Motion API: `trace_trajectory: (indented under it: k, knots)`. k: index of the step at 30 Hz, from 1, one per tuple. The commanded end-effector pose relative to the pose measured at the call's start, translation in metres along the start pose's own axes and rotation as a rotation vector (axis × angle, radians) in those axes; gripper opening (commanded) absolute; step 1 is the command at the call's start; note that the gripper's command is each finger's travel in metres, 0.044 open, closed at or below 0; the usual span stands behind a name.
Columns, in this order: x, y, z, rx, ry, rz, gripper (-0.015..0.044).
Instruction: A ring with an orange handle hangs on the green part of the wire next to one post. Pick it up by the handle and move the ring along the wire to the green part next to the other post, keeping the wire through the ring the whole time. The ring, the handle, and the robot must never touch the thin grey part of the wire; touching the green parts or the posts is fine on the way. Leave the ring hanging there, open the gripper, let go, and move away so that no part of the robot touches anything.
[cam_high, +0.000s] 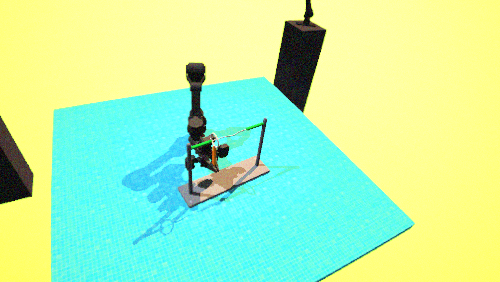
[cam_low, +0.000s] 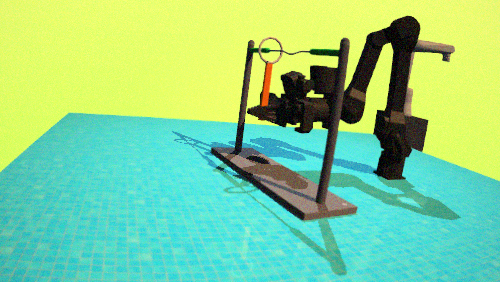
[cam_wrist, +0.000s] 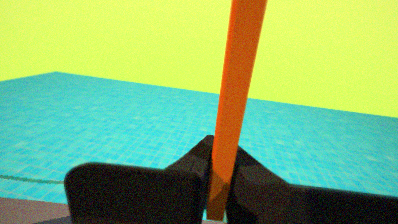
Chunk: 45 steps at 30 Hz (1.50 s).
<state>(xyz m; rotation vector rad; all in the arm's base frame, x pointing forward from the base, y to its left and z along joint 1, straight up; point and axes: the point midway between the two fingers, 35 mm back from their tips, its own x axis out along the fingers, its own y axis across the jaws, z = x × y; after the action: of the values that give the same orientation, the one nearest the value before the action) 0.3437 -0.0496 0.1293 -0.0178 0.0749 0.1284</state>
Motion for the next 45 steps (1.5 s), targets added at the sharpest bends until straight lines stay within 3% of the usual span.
trace_trajectory:
  k: [1,45]
  knots:
    - [-0.002,0.004,-0.001,0.005,0.000,-0.003,-0.0150]
    - [-0.001,0.032,0.000,-0.115,-0.002,-0.039,-0.0150]
